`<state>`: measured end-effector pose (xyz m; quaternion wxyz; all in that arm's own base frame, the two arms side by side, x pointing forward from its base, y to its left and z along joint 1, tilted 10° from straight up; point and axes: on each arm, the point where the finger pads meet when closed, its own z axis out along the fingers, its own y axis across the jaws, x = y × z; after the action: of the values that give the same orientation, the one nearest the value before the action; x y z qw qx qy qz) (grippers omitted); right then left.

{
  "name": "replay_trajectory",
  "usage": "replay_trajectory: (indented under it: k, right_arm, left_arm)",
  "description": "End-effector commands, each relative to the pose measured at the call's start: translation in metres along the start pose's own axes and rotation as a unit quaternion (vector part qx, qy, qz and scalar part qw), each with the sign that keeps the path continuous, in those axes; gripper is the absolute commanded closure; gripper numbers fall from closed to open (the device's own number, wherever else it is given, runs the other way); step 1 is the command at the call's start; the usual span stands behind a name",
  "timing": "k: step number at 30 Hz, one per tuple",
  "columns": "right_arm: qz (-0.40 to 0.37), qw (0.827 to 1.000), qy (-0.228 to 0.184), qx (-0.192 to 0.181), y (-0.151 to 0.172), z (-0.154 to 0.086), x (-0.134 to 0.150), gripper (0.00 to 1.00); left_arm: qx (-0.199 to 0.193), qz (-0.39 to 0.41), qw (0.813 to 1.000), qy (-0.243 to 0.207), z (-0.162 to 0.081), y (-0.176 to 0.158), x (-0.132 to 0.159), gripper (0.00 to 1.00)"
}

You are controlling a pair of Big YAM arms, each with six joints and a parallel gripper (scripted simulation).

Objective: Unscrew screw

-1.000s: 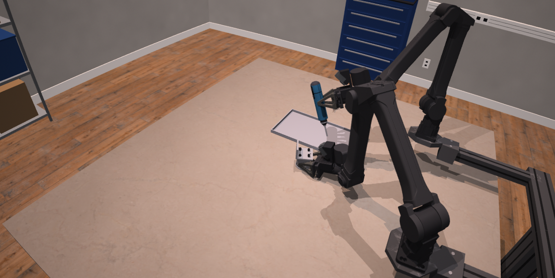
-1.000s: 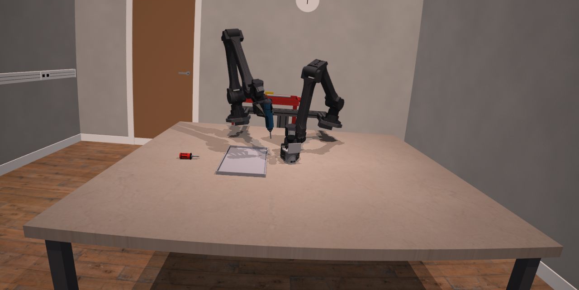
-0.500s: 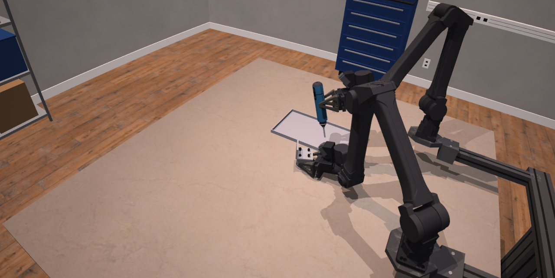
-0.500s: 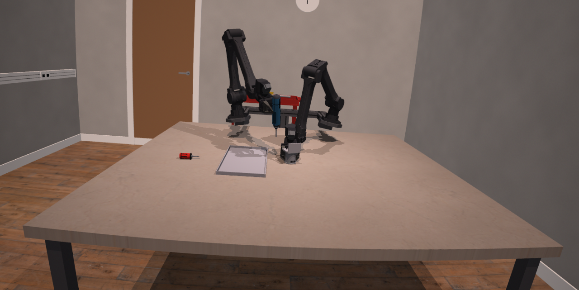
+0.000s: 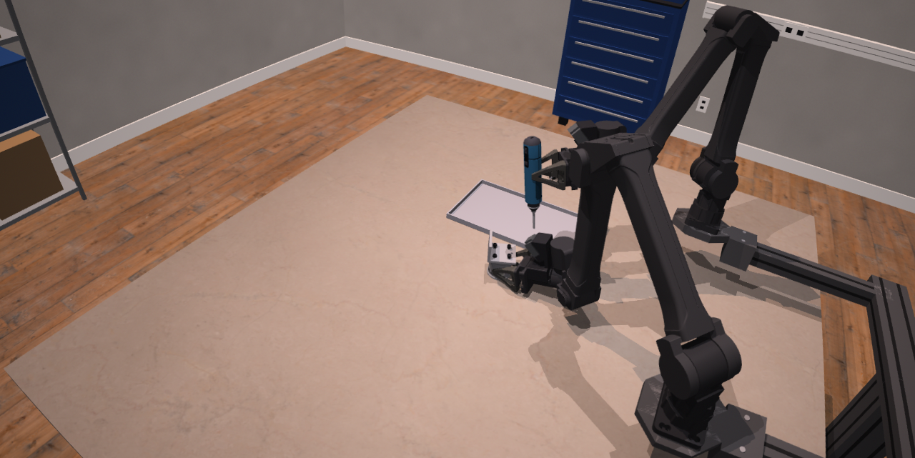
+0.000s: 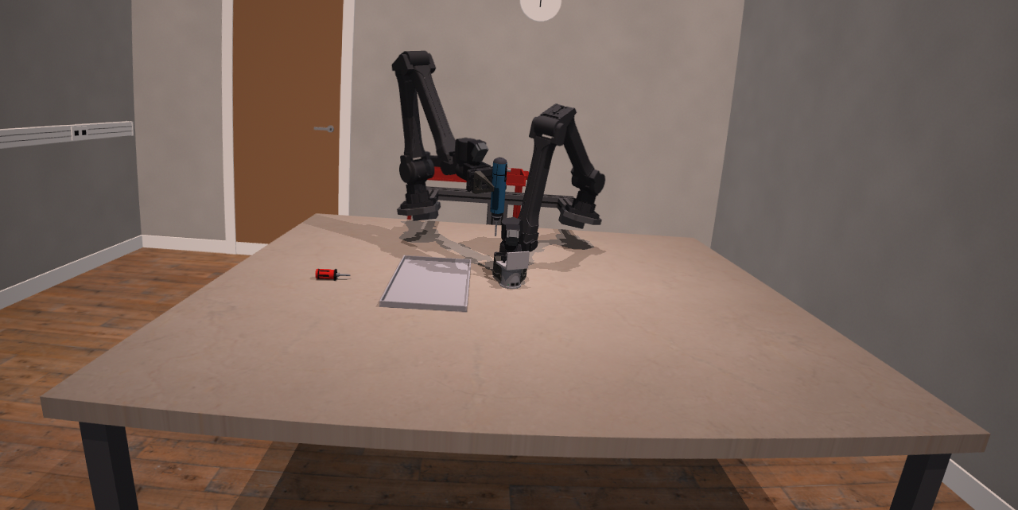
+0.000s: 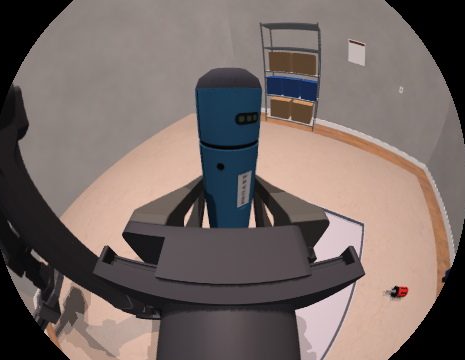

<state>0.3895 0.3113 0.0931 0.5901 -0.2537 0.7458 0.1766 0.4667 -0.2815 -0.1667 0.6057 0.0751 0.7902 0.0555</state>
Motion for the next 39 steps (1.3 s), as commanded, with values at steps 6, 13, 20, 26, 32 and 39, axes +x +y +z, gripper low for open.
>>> replay_trajectory:
  k: [6,13,20,26,32,39]
  right_arm:
    - [-0.033,0.997,-0.064,-0.022,0.024,0.004,-0.035,0.58]
    - [-0.063,0.993,-0.092,-0.045,0.049,-0.005,-0.041,0.58]
    - [-0.061,0.992,-0.104,-0.036,0.041,-0.006,-0.052,0.58]
    - [-0.062,0.991,-0.110,-0.037,0.043,-0.006,-0.056,0.58]
    - [-0.063,0.991,-0.113,-0.036,0.042,-0.005,-0.058,0.58]
    - [-0.062,0.991,-0.115,-0.037,0.043,-0.005,-0.059,0.58]
  left_arm:
    - [0.000,-0.004,1.000,-0.007,0.003,-0.003,-0.006,0.41]
    - [0.000,-0.004,1.000,-0.007,0.003,-0.003,-0.006,0.41]
    - [0.000,-0.004,1.000,-0.007,0.003,-0.003,-0.006,0.41]
    - [0.000,-0.004,1.000,-0.007,0.003,-0.003,-0.006,0.41]
    - [0.000,-0.004,1.000,-0.007,0.003,-0.003,-0.006,0.41]
    - [0.000,-0.004,1.000,-0.007,0.003,-0.003,-0.006,0.41]
